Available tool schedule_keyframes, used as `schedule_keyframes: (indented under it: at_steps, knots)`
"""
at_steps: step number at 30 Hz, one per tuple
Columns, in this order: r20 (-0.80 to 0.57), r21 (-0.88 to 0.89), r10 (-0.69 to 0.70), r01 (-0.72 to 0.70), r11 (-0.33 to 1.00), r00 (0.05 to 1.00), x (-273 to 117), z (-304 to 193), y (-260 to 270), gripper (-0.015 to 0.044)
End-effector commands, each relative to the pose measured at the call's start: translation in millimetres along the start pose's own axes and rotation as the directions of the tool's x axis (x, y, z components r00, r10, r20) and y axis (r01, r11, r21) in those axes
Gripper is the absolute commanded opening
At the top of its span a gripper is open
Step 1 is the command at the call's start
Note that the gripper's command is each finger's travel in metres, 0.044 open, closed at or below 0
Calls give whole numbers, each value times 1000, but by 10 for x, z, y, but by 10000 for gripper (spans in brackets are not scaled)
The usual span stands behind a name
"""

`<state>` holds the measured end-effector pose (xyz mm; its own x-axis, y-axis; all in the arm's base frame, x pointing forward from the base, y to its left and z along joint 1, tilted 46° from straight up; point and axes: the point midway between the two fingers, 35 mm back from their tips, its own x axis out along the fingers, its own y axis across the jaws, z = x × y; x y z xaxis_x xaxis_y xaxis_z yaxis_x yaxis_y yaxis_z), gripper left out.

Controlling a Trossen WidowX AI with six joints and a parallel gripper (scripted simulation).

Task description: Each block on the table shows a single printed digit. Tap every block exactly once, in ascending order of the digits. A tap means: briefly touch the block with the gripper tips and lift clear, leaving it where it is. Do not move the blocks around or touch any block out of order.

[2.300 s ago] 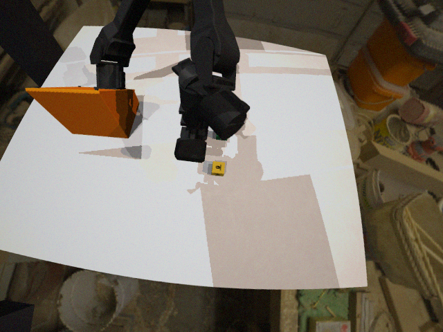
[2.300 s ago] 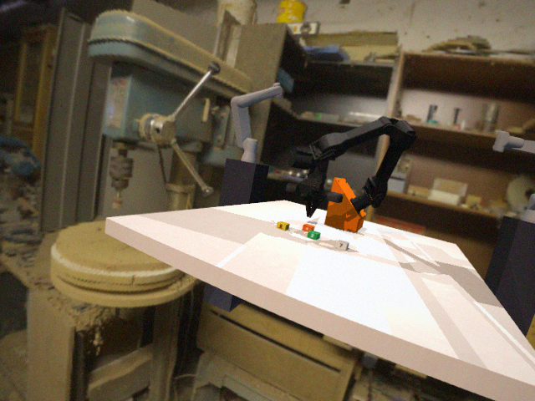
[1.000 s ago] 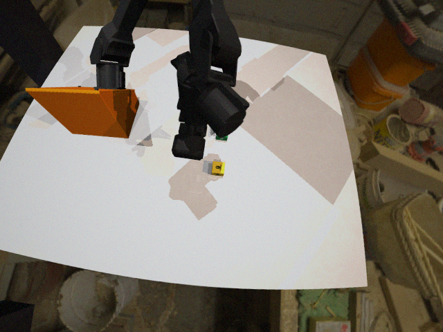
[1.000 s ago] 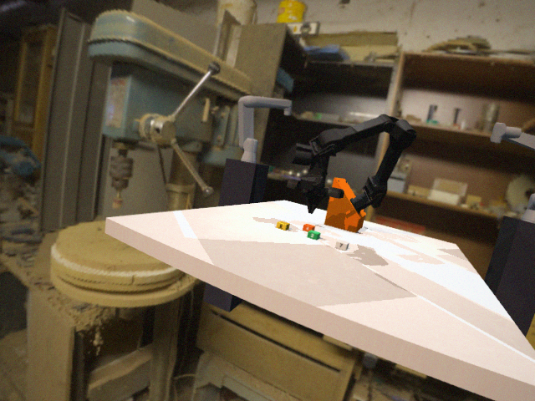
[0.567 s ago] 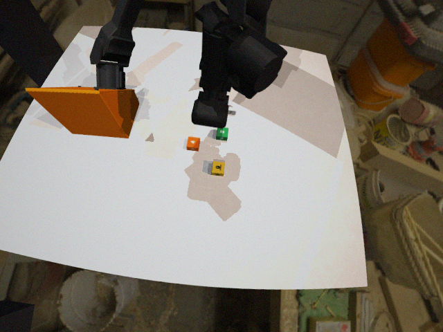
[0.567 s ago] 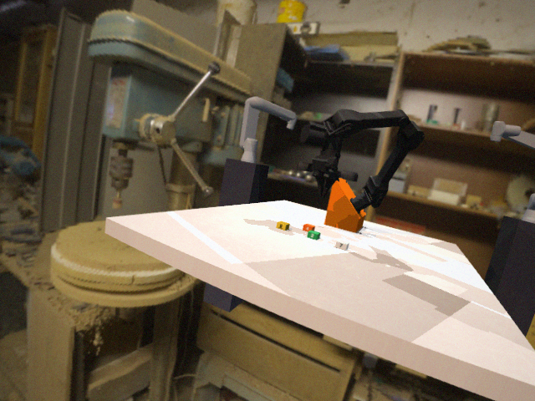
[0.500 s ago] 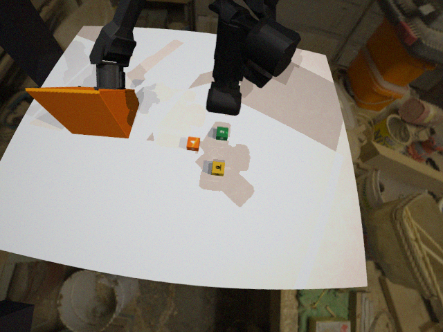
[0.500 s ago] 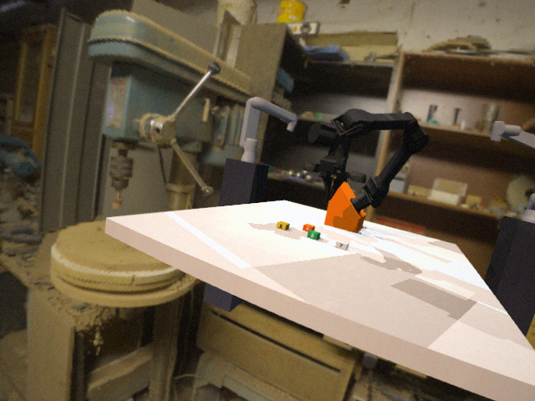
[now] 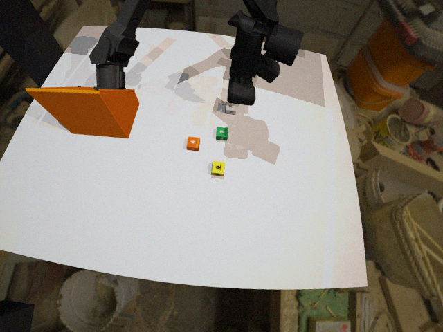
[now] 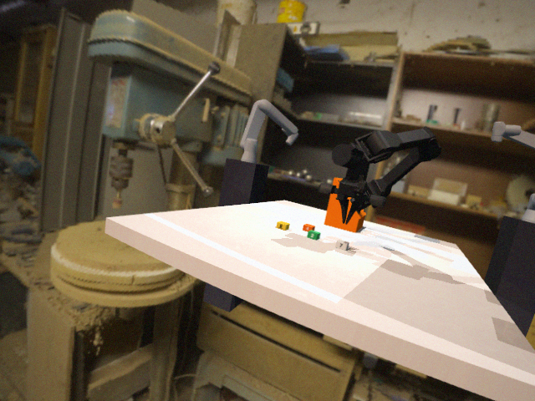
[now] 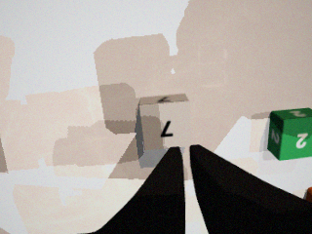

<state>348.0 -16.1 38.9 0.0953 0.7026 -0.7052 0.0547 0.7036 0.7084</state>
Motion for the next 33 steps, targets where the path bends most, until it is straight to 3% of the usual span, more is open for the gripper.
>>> schedule_keyframes:
  at_steps: [1, 24, 30, 33]
  knots:
    - [-15, 10, 11, -11, 1000, 1000, 289, -65, 28, 20]
    - [-14, 9, 13, -13, 1000, 1000, 587, -70, 34, 20]
    - [-14, 9, 13, -13, 1000, 1000, 590, -70, 34, 20]
    - [-12, 7, 10, -10, 1000, 1000, 376, -56, 28, 20]
